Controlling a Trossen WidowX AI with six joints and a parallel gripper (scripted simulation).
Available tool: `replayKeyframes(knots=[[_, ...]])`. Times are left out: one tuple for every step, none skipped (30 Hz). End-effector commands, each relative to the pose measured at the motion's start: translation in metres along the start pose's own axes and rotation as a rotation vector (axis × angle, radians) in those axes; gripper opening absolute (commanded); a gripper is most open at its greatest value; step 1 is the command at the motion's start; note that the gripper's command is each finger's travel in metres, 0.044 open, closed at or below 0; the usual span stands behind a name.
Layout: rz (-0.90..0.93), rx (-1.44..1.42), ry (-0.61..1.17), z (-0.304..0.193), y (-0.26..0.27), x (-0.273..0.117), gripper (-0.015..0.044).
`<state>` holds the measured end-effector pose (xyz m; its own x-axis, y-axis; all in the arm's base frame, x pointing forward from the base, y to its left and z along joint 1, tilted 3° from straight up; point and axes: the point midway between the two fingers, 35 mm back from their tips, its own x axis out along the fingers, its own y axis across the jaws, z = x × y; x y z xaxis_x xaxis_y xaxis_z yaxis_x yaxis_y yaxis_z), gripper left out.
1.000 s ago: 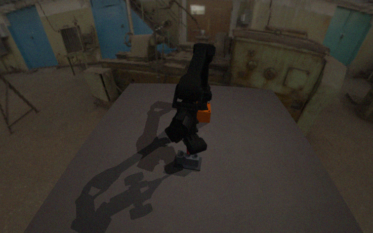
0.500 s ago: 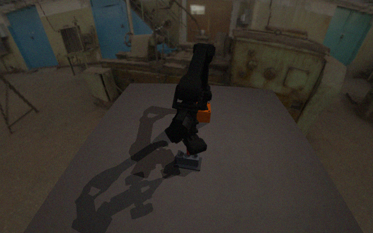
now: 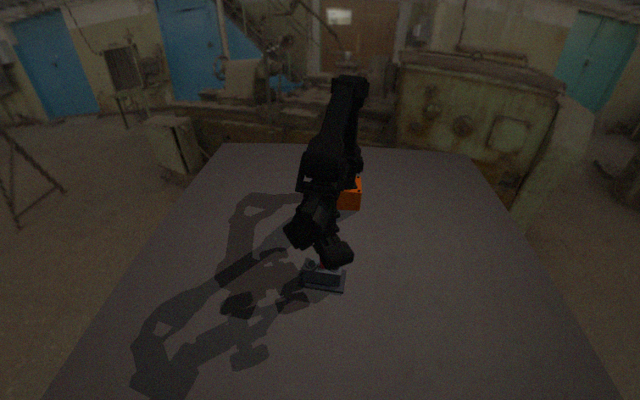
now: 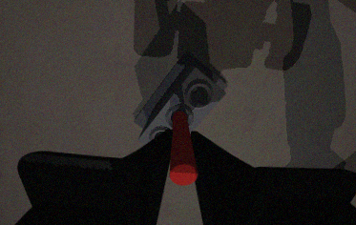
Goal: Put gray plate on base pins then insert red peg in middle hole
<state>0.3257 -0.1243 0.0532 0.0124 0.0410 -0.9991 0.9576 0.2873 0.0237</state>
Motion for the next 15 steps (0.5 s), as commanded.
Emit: replayKeyframes(knots=[[0.001,0.0,-0.001,-0.0001,0.0002,-0.0007,0.0],[0.001,0.0,-0.001,-0.0001,0.0002,-0.0007,0.0],[0.001,0.0,-0.001,-0.0001,0.0002,-0.0007,0.0],[0.001,0.0,-0.001,0.0,0.0002,-0.0005,0.0],[0.001,0.0,-0.001,0.0002,0.0003,-0.0001,0.0],[0.001,0.0,-0.001,0.0004,0.0005,0.0003,0.0],[0.001,0.0,-0.001,0.0003,0.0005,0.0006,0.0],[0.001,0.0,-0.001,0.0002,0.0005,0.0008,0.0],[0.001,0.0,-0.001,0.0001,0.0005,0.001,0.0],[0.001,0.0,-0.001,0.0,0.0006,0.0011,0.0],[0.001,0.0,-0.001,0.0,0.0006,0.0012,0.0],[0.001,0.0,-0.001,-0.0001,0.0007,0.0014,0.0],[0.001,0.0,-0.001,-0.0001,0.0006,0.0015,0.0],[0.001,0.0,-0.001,-0.0002,0.0006,0.0016,0.0],[0.001,0.0,-0.001,-0.0002,0.0005,0.0018,0.0]])
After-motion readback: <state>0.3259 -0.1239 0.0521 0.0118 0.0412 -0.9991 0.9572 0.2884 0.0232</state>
